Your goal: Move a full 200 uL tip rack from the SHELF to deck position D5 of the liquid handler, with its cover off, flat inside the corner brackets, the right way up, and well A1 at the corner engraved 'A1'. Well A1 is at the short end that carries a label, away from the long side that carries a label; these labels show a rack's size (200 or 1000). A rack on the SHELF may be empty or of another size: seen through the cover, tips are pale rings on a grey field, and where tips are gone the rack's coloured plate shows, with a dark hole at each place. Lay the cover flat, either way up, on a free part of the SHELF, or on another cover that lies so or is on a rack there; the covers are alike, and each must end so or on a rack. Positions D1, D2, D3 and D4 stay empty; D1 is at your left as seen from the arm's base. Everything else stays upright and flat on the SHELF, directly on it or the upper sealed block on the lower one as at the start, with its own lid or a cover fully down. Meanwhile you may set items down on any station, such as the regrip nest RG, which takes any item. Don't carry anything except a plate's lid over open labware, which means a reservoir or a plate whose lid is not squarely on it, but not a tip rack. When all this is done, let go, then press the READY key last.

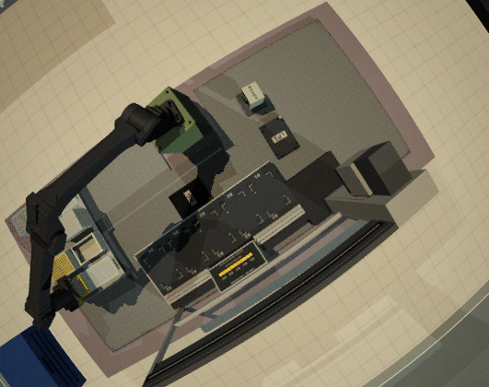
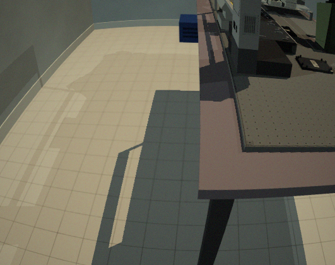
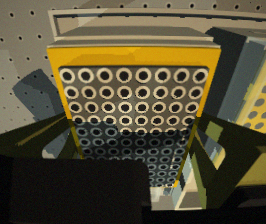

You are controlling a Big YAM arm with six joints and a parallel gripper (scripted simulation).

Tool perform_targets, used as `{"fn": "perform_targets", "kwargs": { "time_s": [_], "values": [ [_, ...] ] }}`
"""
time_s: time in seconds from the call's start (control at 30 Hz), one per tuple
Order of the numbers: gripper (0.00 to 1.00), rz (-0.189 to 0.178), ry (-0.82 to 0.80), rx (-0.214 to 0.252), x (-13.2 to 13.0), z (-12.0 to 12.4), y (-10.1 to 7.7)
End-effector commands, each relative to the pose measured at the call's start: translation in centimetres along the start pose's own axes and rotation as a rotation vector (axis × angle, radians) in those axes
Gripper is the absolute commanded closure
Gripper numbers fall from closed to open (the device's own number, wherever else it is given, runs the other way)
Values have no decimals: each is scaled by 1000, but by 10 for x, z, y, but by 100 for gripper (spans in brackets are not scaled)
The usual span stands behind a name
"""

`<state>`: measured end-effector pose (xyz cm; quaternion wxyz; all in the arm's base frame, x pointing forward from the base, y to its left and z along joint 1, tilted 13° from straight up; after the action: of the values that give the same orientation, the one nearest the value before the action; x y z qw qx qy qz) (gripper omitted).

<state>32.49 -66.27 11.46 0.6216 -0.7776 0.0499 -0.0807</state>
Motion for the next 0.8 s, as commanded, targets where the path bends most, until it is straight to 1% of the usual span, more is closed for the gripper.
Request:
{"fn": "perform_targets", "kwargs": {
  "time_s": [0.0,0.03,0.07,0.33,0.4,0.63,0.77],
  "values": [
    [100,-35,3,-45,7,-13,-26],
    [100,-32,4,-42,1,-15,-31],
    [100,-40,5,-53,2,-16,-47],
    [100,-49,6,-61,7,-15,-64],
    [100,-49,6,-61,7,-15,-64],
    [100,-64,7,-79,13,-18,-85],
    [100,-65,6,-79,14,-16,-92]
  ]
}}
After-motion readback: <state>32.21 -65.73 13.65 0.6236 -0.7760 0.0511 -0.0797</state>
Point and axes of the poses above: the point where the finger pads meet when closed, its own y axis out along the fingers, its own x axis across the jaws, z = x × y, the point moved 8 cm from there along -y, back along the fingers, and after that the axes turned 12 degrees about y, right-handed, at the moved point
